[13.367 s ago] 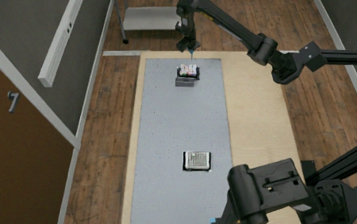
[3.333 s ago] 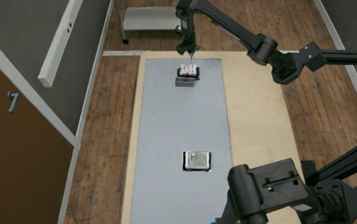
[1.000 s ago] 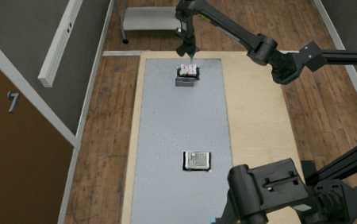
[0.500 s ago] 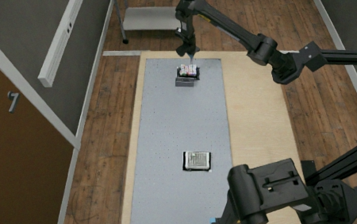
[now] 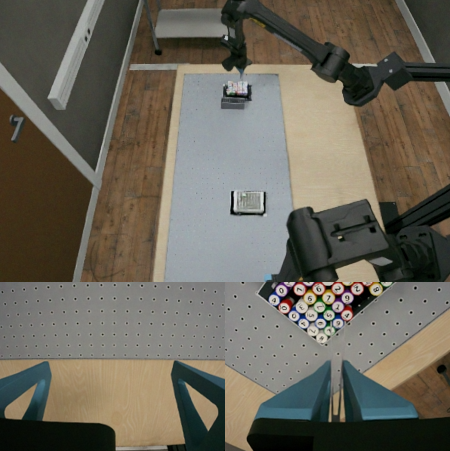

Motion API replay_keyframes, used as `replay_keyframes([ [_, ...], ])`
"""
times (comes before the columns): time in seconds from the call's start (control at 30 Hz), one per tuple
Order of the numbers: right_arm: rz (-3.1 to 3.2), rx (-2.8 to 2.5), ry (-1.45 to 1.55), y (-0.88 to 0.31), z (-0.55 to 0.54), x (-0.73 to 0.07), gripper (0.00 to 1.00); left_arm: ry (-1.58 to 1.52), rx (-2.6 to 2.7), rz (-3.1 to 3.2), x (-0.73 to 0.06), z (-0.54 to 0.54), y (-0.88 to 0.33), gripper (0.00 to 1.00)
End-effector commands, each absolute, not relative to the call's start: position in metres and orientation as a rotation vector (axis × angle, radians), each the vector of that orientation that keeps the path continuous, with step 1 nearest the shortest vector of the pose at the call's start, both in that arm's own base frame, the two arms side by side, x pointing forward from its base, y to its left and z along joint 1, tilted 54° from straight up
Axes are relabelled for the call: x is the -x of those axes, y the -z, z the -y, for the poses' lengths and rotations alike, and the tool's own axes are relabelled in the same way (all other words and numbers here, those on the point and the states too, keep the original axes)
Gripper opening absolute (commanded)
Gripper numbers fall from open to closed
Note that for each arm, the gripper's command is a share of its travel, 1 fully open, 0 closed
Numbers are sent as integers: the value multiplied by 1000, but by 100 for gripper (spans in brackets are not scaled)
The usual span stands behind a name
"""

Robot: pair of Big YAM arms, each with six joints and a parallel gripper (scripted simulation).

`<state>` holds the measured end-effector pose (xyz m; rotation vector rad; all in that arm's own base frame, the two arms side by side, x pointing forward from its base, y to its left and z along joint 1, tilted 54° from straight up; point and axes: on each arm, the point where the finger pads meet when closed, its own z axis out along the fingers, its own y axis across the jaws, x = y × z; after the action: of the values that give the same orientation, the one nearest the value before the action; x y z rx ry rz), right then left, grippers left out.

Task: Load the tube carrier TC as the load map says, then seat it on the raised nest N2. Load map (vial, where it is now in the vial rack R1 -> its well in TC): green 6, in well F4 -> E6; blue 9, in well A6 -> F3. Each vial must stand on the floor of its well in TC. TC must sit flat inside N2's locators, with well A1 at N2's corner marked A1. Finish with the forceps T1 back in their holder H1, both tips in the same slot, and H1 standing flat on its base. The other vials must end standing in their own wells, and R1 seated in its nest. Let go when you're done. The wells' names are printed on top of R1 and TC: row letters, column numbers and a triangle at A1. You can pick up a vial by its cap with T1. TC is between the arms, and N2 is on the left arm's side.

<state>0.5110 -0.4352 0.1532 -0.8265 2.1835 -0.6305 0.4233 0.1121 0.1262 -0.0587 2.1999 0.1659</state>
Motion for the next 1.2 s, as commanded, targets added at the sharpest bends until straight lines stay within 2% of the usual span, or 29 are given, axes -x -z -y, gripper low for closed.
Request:
replay_keyframes([
  [0.0,-2195,831,596,-140,431,-523,11,-167,53,-2198,-423,-112,-127,100],
  [1.17,-2197,831,594,-140,431,-523,9,-167,53,-2198,-423,-112,-127,100],
])
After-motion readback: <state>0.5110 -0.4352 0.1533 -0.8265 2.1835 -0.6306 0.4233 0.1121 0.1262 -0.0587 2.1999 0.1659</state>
